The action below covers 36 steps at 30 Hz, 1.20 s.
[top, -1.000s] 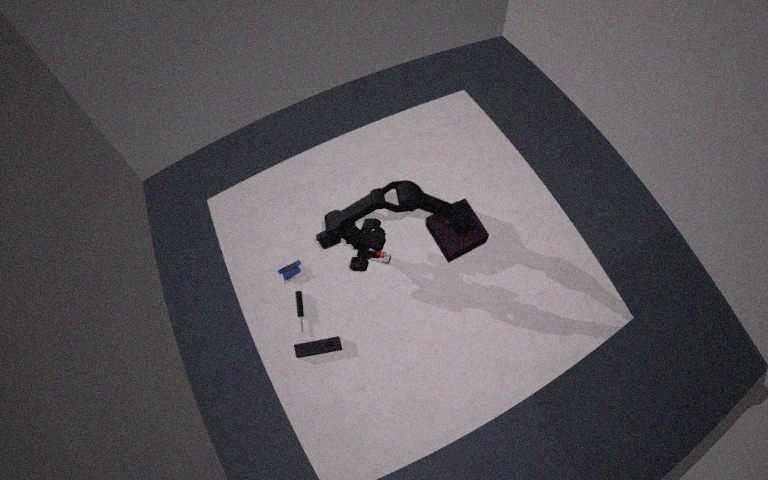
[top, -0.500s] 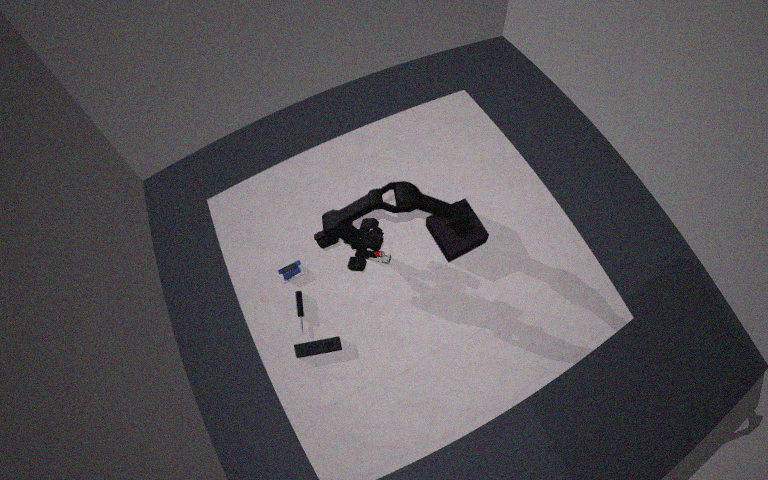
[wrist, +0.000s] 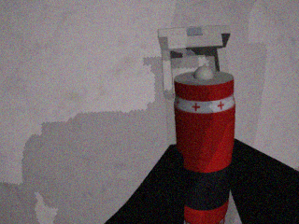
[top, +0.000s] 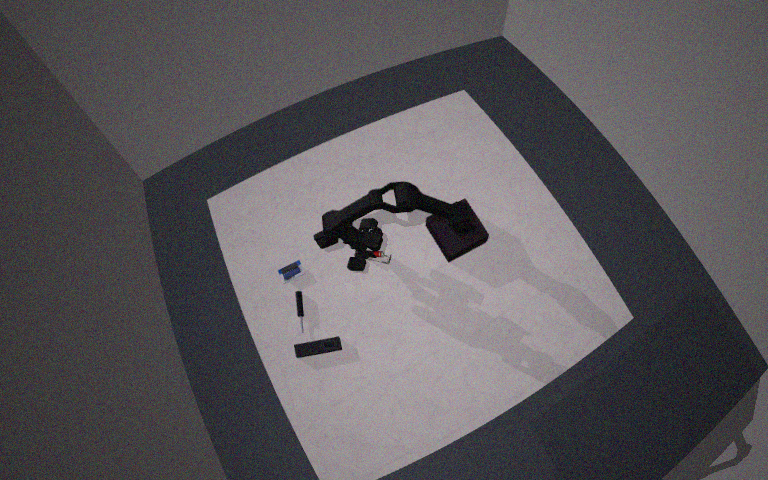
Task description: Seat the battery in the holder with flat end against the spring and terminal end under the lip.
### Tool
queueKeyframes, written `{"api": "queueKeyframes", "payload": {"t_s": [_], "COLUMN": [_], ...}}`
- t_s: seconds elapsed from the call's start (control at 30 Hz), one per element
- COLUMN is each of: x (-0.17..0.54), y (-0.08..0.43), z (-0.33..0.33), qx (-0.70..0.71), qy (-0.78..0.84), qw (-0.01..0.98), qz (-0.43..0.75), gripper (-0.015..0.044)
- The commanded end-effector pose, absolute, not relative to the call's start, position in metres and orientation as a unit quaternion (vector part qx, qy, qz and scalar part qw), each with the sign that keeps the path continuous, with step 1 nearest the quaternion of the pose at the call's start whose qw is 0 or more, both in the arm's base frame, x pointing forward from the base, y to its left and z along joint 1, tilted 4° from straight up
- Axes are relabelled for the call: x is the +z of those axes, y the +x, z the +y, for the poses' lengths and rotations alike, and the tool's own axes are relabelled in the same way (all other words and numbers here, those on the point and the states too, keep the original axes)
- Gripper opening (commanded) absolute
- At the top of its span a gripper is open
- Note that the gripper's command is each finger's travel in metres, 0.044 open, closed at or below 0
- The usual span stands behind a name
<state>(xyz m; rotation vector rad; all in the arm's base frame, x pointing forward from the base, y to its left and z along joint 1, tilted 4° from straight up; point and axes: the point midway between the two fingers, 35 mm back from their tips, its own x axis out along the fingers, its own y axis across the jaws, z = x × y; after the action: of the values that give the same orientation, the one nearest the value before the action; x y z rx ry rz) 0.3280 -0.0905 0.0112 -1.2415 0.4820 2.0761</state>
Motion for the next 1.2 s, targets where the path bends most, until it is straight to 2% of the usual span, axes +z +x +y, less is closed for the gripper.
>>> {"api": "queueKeyframes", "payload": {"t_s": [0.0,1.17], "x": [0.0107,0.0046], "y": [0.3307,0.3275], "z": [-0.0934,-0.0879], "qx": [0.785,0.742], "qy": [-0.490,-0.554], "qw": [0.326,0.302], "qz": [0.192,0.228], "gripper": [0.0060,0.0060]}}
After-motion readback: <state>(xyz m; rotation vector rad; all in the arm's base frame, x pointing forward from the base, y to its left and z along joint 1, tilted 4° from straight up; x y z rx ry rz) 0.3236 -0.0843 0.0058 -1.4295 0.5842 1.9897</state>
